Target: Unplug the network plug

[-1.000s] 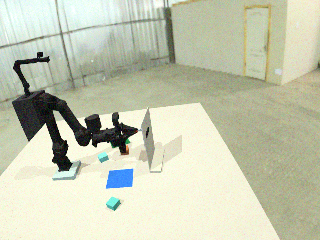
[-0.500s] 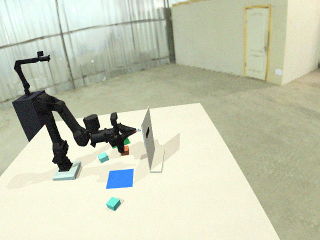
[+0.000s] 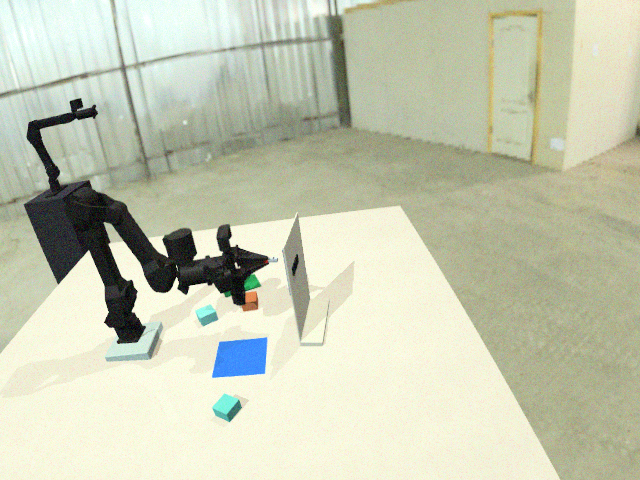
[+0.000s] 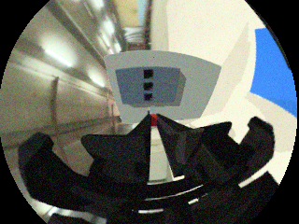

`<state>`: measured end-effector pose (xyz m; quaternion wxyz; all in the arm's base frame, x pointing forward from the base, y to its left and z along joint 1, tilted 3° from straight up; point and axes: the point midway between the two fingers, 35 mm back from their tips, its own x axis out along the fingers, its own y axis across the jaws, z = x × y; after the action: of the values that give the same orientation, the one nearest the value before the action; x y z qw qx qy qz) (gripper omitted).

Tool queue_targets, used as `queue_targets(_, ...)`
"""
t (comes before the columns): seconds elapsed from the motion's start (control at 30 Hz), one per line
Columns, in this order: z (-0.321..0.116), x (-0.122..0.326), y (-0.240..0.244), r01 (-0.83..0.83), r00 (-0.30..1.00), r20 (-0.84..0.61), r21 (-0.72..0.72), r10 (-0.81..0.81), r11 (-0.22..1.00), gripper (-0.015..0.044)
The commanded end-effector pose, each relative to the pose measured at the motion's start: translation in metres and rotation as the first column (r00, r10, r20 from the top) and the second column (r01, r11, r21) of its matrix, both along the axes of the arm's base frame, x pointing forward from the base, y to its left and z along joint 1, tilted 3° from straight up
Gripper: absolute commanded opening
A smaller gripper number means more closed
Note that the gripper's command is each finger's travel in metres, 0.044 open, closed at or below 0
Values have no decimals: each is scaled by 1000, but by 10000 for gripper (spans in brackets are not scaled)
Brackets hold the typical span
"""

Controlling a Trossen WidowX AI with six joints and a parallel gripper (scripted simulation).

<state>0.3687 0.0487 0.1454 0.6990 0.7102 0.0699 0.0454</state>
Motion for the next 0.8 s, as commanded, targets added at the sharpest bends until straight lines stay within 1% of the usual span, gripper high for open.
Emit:
queue_targets(0.0, -1, -5, 0, 3, 1000, -5, 3, -3, 1000, 0)
queue_targets(0.77, -1, -18, 4, 3, 1000, -6, 3, -3, 1000, 0)
